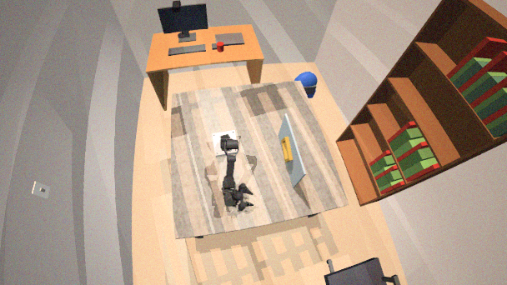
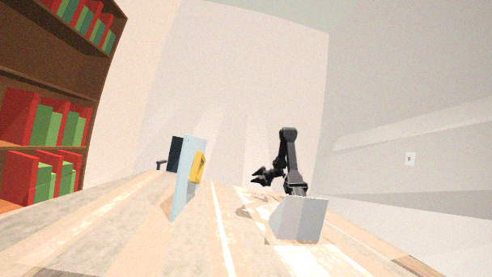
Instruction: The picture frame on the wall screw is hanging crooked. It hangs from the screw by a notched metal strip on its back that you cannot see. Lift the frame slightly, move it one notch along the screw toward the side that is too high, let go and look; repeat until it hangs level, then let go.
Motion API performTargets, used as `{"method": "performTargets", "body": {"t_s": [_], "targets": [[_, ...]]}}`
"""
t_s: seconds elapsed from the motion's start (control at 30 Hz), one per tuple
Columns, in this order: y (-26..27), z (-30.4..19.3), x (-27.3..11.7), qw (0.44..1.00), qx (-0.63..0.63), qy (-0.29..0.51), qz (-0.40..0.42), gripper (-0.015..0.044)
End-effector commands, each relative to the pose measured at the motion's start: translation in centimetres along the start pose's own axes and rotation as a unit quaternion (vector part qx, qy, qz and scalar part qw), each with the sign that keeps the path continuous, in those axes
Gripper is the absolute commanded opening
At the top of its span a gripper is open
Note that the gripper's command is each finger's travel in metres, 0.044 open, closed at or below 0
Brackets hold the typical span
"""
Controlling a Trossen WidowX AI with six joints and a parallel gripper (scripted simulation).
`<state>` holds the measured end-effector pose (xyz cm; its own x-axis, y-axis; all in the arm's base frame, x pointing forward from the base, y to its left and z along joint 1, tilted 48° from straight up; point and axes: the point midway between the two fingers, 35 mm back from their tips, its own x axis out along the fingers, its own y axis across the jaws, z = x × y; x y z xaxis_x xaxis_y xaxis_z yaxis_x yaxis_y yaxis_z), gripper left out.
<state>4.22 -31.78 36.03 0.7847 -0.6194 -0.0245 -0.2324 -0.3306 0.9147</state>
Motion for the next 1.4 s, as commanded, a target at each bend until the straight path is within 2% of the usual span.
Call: {"method": "performTargets", "body": {"t_s": [0.0,0.13,0.17,0.4,0.6,0.83,1.37], "targets": [[-0.1,-0.3,0.1,1.000,-0.004,0.002,-0.001,0.0374],[-2.9,-5.5,1.2,0.996,-0.076,0.036,-0.010,0.0269],[-3.7,-7.0,1.3,0.994,-0.097,0.047,-0.012,0.0260],[-10.7,-15.3,0.1,0.962,-0.242,0.127,-0.010,0.0260],[-17.0,-19.6,-2.6,0.913,-0.357,0.198,0.012,0.0260],[-22.6,-21.4,-5.0,0.856,-0.444,0.261,0.044,0.0260],[-22.7,-21.4,-5.1,0.855,-0.446,0.263,0.045,0.0260]]}}
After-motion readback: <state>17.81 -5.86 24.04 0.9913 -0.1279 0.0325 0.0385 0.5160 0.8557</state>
